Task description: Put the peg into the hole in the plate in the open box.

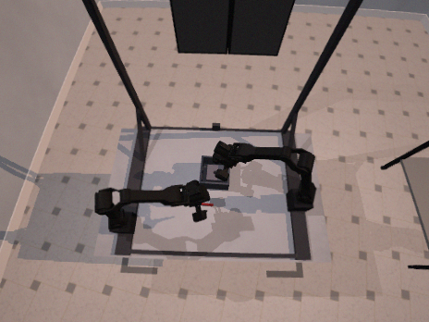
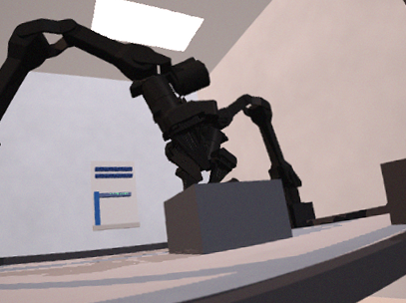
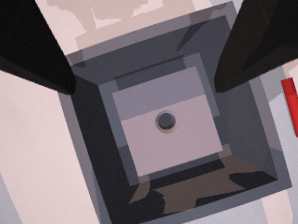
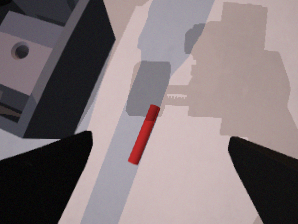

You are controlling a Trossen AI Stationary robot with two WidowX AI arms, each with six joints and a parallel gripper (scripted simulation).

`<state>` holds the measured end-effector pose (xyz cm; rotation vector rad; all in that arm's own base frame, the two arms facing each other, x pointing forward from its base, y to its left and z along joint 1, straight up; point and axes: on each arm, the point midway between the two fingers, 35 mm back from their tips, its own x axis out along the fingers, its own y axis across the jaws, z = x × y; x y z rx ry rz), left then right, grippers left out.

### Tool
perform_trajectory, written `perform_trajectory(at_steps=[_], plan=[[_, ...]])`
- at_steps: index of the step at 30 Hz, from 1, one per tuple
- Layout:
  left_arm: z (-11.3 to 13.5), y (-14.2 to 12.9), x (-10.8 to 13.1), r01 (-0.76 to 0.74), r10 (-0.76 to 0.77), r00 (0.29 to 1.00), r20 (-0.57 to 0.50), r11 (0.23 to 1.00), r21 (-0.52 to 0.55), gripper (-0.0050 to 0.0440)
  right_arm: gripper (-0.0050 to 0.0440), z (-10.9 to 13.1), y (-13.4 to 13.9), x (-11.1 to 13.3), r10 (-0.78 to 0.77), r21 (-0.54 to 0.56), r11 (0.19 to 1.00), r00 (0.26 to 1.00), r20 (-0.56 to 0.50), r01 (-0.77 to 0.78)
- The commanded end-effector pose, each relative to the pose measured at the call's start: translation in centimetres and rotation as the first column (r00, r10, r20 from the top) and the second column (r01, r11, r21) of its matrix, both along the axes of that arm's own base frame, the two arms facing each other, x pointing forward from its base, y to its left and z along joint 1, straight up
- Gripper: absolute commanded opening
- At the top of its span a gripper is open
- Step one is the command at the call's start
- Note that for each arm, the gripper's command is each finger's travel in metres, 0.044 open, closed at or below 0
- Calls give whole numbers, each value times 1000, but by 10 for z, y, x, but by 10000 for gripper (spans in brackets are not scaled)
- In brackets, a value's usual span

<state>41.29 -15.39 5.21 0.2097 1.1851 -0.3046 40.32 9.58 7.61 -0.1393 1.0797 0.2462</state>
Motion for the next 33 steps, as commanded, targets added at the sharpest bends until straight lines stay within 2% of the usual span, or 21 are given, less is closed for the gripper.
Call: perform_trajectory(at_steps=[1,18,22,24,25,28,33], plan=[[5,4,16,-35,35,999,6,999,-3,440,440,4,4,-2,-6,-32,999,996,-85,3],[5,4,14,-31,31,1000,4,1000,-4,440,440,6,4,-5,-4,-37,999,995,-104,0],[13,11,12,-44,45,999,22,999,-9,440,344,7,2,-8,28,-53,998,995,-91,-33],[13,11,12,-44,45,999,22,999,-9,440,344,7,2,-8,28,-53,998,995,-91,-33],[17,14,11,-52,52,998,32,999,-12,440,320,6,2,-9,53,-64,996,995,-85,-59],[33,29,7,-81,83,994,74,996,-25,440,248,5,1,-11,165,-110,979,984,-60,-171],[64,57,-6,-133,140,977,159,990,-56,440,128,0,-2,-17,406,-216,890,914,-24,-401]])
